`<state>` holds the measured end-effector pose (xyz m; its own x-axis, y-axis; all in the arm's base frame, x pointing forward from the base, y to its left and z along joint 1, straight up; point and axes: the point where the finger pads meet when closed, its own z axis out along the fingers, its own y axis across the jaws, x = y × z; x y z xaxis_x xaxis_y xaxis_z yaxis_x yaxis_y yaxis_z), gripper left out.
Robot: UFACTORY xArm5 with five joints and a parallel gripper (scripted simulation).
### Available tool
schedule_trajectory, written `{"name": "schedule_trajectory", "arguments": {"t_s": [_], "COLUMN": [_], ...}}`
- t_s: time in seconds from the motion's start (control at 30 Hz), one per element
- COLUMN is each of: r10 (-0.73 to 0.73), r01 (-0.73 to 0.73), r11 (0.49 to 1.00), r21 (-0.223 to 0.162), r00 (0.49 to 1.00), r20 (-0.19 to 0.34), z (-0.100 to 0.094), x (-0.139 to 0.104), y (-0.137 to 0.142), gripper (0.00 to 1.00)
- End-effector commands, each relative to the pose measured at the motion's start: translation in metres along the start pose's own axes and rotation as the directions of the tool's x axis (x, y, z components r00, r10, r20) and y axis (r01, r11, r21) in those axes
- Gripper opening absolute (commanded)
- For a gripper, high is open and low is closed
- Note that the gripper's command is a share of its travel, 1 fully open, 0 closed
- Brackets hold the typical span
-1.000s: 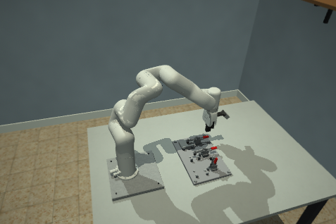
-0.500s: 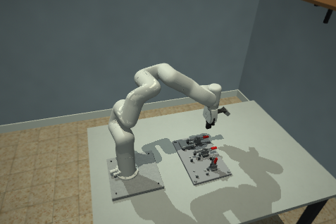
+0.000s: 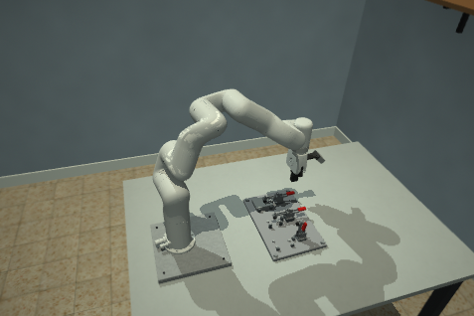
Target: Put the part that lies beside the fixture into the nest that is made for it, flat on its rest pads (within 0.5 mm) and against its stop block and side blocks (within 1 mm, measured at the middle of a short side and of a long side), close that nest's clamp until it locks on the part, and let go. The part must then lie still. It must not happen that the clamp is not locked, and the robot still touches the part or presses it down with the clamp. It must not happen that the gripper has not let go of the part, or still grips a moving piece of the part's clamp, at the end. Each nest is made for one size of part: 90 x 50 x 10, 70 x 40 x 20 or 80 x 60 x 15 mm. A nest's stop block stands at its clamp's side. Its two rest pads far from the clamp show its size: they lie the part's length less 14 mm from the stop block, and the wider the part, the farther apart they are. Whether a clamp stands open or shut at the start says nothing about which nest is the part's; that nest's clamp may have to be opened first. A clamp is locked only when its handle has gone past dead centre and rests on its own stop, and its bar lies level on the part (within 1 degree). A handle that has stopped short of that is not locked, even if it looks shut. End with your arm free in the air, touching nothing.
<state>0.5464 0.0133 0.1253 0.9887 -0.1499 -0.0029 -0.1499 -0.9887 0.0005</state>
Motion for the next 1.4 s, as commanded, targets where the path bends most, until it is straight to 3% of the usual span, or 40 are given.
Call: {"name": "schedule_trajectory", "arguments": {"t_s": [0.0, 0.87, 0.9, 1.37], "r10": [0.0, 0.0, 0.0, 0.0], "r01": [0.0, 0.0, 0.0, 0.0], "r11": [1.0, 1.0, 1.0, 1.0], "r21": [0.001, 0.001, 0.001, 0.001], "r00": [1.0, 1.0, 1.0, 1.0], "r20": [-0.004, -0.004, -0.004, -0.004], "z": [-0.0019, -0.0019, -0.0019, -0.0019], "x": [0.0012, 0.0012, 0.0012, 0.0012], "y": [-0.0002, -0.0002, -0.0002, -0.0002], "gripper": [0.0, 0.0, 1.0, 1.0]}}
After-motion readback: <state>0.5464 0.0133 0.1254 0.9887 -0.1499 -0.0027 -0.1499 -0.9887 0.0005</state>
